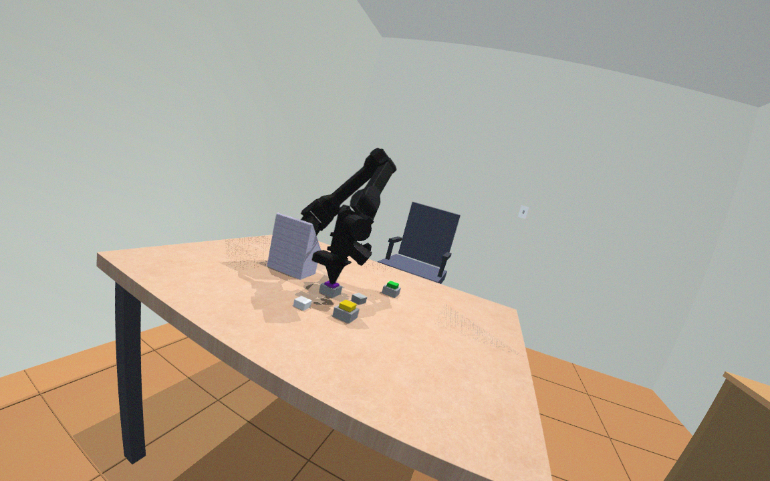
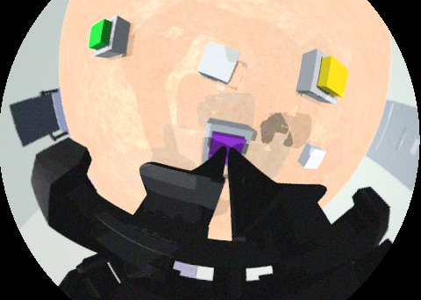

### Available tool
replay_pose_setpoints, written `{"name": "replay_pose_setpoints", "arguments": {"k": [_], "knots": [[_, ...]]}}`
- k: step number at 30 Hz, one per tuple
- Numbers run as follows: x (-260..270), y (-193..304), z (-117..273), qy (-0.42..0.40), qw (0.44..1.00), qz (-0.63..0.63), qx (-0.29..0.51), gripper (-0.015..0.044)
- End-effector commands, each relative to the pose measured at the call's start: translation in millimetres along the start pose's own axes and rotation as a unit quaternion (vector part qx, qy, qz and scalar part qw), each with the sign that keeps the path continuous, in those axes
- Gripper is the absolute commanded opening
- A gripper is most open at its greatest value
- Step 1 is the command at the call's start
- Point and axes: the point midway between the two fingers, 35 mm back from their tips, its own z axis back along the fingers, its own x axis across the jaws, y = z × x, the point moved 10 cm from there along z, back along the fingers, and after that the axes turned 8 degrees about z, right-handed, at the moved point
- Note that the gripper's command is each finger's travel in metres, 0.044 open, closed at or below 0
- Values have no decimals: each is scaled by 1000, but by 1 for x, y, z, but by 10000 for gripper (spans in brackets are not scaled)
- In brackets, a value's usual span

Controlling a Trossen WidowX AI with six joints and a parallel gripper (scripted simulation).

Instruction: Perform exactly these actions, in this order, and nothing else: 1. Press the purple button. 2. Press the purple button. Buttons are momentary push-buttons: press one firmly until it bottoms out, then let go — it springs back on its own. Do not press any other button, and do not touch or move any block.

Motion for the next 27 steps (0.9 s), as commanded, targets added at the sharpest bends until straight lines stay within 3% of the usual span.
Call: {"name": "replay_pose_setpoints", "arguments": {"k": [1, 14, 19, 27], "knots": [[1, 1, -2, -2, 1000, -3, 0, 20], [1, 1, -2, -2, 1000, -3, 0, 20], [0, 1, 32, -1, 1000, -3, 0, 20], [0, 1, 29, -1, 1000, -3, 0, 20]]}}
